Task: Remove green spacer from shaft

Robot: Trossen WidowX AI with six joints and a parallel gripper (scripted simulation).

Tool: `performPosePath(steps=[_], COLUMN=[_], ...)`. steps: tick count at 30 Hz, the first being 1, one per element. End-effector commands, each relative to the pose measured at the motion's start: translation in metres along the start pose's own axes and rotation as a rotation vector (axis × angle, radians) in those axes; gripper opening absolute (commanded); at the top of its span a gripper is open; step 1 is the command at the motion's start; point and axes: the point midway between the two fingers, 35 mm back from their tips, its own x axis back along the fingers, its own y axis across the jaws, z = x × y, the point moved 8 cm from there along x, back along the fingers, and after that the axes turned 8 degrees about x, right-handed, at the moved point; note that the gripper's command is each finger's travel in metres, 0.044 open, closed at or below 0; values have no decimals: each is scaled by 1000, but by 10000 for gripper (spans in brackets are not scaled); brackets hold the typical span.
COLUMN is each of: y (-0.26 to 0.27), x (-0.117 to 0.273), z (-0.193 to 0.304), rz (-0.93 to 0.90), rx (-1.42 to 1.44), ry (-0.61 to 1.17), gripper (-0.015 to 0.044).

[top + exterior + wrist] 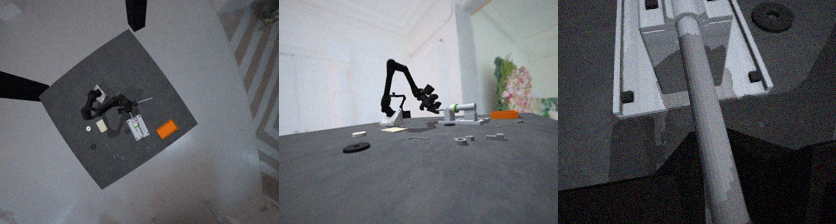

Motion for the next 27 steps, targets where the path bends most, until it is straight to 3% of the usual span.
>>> performPosePath(steps=[1, 27], y=[0, 0], x=[1, 3], z=[1, 3], rz=[0, 0], rx=[-2, -2], ry=[-1, -1], gripper=[0, 0])
